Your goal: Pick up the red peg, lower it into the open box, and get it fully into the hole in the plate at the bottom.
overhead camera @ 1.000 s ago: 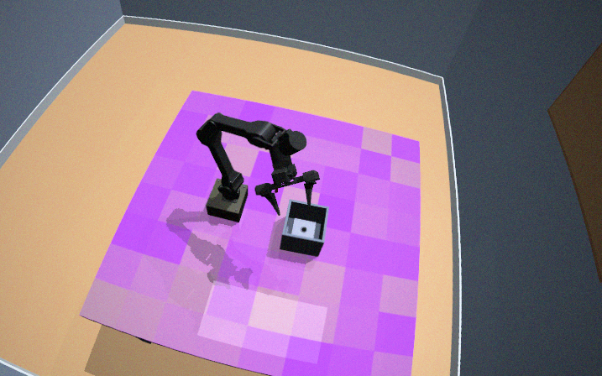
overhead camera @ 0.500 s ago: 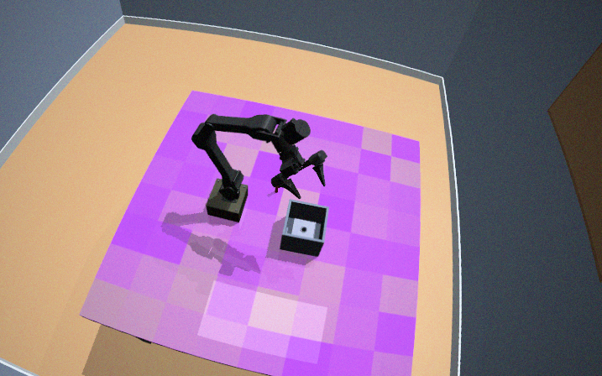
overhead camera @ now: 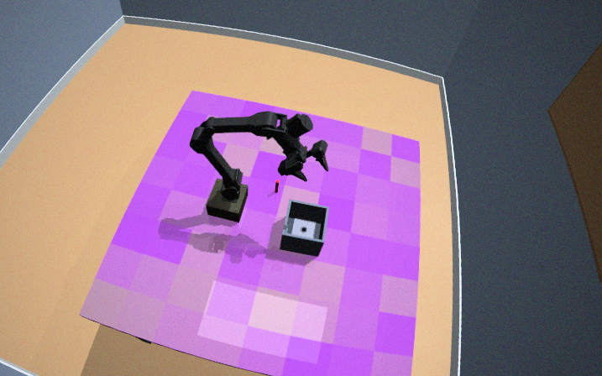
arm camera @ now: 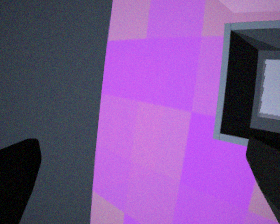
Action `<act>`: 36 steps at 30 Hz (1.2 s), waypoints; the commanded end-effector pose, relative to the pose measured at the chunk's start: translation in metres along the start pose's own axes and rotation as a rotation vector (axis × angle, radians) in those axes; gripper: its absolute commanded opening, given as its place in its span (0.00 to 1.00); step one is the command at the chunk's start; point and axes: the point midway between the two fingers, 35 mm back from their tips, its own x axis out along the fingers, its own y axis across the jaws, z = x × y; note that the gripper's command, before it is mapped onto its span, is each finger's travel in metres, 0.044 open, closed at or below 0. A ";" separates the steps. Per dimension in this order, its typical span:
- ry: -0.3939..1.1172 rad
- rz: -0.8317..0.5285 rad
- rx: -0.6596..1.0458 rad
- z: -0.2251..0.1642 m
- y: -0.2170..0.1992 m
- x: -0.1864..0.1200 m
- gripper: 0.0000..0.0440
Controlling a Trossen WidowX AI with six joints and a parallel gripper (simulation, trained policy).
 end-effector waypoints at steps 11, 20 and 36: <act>0.259 -0.186 0.097 -0.080 -0.046 0.003 1.00; 0.358 -0.370 0.111 -0.122 -0.086 0.000 1.00; 0.402 -0.674 0.007 -0.160 -0.157 -0.002 1.00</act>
